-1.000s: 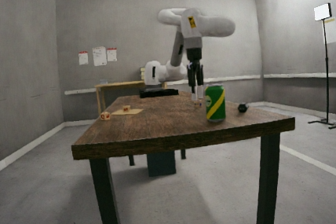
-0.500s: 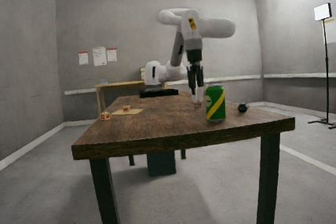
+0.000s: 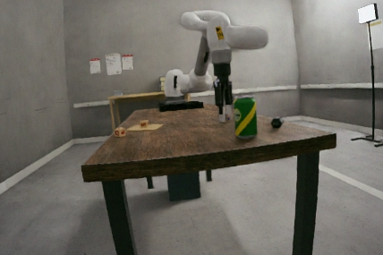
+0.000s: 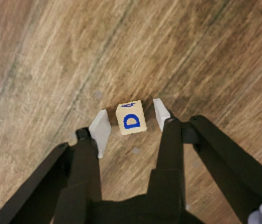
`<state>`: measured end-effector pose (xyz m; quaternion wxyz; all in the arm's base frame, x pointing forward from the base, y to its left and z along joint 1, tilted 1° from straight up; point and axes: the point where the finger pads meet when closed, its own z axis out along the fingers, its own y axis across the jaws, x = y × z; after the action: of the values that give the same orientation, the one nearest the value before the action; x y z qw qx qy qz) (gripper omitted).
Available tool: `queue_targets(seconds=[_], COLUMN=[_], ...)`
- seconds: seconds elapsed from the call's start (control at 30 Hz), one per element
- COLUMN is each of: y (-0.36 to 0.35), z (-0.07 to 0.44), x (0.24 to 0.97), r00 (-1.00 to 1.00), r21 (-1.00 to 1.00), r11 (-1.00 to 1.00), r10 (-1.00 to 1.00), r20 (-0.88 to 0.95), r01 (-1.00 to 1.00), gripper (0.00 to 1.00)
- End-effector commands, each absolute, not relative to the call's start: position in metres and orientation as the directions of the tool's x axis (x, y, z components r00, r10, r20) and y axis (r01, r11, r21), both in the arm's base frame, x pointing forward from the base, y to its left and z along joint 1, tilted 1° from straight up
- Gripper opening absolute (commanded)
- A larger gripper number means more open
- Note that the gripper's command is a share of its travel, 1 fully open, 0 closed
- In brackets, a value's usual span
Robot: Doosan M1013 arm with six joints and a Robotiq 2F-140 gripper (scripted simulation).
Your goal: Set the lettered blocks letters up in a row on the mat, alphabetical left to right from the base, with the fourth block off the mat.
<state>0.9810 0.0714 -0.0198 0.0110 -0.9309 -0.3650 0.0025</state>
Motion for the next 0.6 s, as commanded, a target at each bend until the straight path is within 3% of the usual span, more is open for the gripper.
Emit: queue_targets(seconds=[0.0,0.37,0.4,0.57], y=[0.0716,0.0716,0.0716,0.0716], z=[-0.021,-0.0217,-0.0217,-0.0217], x=[0.9816,0.9816,0.9816,0.9816], r00=[0.734,0.734,0.734,0.734], r21=[-0.021,-0.021,-0.021,-0.021], r11=[-0.733,-0.733,-0.733,-0.733], r10=[0.68,0.68,0.68,0.68], r20=[0.005,0.005,0.005,0.005], r01=[0.68,0.68,0.68,0.68], gripper=[0.46,0.46,0.35,0.35])
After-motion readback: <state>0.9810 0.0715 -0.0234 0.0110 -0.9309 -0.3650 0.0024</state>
